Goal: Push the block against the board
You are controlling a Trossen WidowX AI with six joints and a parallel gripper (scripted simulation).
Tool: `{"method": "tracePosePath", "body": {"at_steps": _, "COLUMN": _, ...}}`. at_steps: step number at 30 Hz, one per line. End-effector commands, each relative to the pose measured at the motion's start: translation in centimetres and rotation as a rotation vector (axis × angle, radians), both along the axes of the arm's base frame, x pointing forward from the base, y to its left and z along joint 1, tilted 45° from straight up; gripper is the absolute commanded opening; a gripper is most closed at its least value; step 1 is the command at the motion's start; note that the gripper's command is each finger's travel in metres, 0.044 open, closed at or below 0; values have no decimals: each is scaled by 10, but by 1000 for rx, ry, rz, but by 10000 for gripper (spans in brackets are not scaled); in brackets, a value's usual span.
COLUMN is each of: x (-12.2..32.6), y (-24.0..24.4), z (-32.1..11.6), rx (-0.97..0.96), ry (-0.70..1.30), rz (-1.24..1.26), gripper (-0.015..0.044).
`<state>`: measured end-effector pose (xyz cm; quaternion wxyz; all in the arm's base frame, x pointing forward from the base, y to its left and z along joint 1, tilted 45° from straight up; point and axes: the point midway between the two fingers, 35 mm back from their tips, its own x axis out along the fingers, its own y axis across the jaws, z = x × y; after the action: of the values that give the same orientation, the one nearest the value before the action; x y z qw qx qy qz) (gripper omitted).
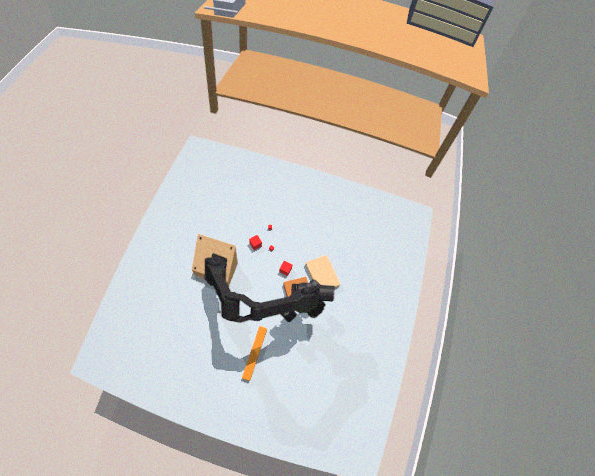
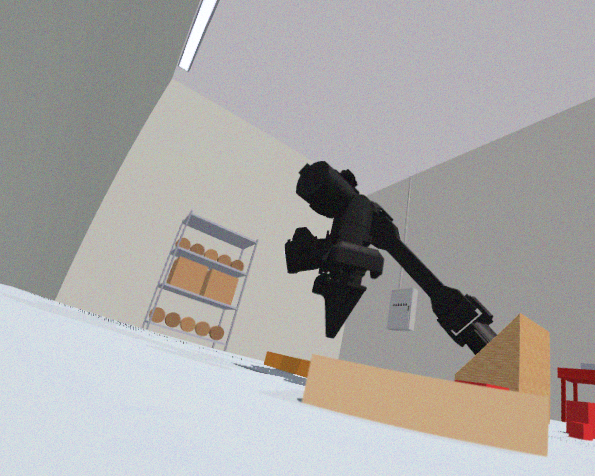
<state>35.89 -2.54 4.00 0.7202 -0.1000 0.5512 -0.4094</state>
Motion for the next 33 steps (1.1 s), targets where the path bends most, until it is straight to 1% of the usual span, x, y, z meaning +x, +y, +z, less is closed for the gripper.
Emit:
{"method": "tracePosePath", "body": {"at_steps": 1, "x": -9, "y": 1, "z": -1, "rx": -3, "ry": 95, "rz": 97, "gripper": 0}}
{"method": "tracePosePath", "body": {"at_steps": 27, "x": -66, "y": -2, "z": -8, "rx": -54, "ry": 726, "rz": 739, "gripper": 0}}
{"method": "tracePosePath", "body": {"at_steps": 33, "x": -68, "y": -2, "z": -9, "rx": -56, "ry": 743, "rz": 755, "gripper": 0}}
